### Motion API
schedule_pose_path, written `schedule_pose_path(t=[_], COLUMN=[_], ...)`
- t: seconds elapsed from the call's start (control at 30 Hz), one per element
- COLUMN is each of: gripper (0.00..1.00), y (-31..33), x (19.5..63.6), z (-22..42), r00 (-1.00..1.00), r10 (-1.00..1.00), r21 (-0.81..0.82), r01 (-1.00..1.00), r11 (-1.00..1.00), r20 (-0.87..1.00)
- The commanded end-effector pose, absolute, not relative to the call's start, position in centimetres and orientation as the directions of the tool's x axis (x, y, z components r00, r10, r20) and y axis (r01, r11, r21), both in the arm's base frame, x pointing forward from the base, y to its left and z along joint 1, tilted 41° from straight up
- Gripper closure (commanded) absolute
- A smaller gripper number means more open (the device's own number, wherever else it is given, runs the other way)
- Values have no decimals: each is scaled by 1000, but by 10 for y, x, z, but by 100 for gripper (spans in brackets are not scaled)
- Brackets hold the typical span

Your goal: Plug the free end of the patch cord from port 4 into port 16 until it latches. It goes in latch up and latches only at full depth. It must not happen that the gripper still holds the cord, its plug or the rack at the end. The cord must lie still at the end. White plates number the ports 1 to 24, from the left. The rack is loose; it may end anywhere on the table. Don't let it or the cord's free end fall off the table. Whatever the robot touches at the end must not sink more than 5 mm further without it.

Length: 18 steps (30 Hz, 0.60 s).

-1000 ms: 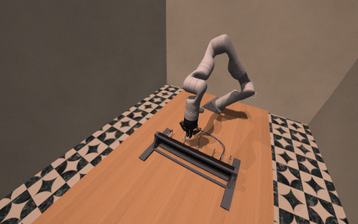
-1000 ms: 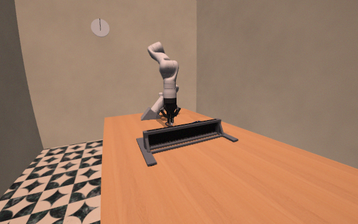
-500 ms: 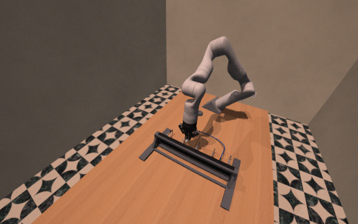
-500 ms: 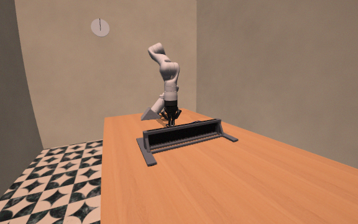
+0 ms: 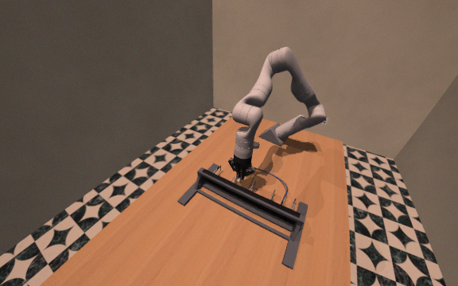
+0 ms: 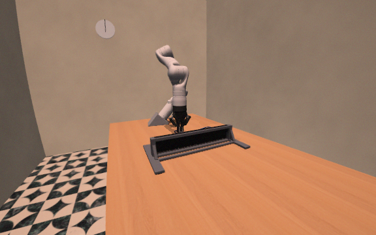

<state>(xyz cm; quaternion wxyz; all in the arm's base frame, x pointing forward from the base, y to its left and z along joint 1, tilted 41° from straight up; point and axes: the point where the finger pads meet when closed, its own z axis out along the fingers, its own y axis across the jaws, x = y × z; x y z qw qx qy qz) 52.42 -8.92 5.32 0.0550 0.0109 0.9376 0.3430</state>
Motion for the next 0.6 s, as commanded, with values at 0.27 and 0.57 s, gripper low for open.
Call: schedule_pose_path(t=[0.27, 0.57], gripper=[100, 100], y=[-92, -92], x=[527, 532], z=[50, 51], r00=[-993, -993], r10=[60, 62], r21=[638, 638], r01=[-19, -17], r11=[770, 770], r20=[-102, -102])
